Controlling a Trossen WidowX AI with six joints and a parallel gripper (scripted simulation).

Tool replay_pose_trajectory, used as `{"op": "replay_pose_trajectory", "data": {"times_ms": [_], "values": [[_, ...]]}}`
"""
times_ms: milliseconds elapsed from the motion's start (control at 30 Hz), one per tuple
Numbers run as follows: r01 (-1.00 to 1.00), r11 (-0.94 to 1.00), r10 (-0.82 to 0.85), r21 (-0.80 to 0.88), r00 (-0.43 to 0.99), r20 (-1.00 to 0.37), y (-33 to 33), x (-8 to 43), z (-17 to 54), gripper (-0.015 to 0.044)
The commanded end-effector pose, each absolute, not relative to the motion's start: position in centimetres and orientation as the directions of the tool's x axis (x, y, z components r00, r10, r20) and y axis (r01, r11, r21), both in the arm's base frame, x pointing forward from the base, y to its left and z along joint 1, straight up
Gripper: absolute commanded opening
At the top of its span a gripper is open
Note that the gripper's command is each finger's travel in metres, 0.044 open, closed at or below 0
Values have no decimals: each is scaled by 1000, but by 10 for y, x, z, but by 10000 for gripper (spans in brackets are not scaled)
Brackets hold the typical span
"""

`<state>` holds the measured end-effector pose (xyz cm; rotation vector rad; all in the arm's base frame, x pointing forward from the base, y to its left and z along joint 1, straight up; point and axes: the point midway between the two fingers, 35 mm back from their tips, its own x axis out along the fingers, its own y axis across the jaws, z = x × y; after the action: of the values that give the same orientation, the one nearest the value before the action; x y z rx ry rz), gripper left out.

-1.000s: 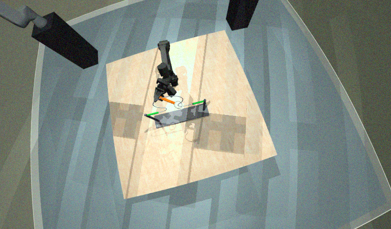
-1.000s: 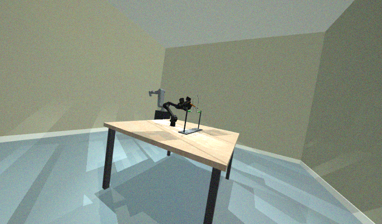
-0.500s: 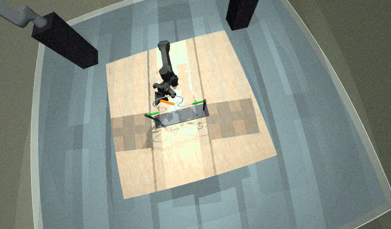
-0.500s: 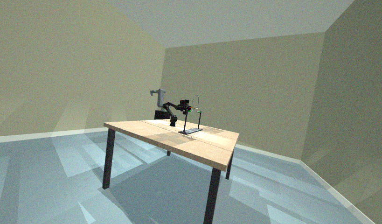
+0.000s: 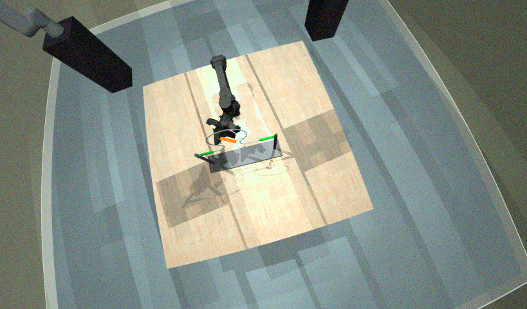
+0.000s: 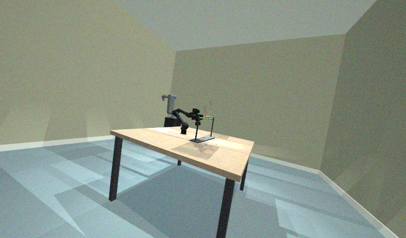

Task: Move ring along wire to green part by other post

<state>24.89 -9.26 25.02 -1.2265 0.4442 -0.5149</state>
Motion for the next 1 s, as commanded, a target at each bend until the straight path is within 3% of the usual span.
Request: {"op": "replay_pose_trajectory", "data": {"times_ms": [0,967], "values": [[133,330,-587,-935,804,-93,-88,249,237,-150],[147,864,-380,-481,818,-432,-13,253,158,-150]]}}
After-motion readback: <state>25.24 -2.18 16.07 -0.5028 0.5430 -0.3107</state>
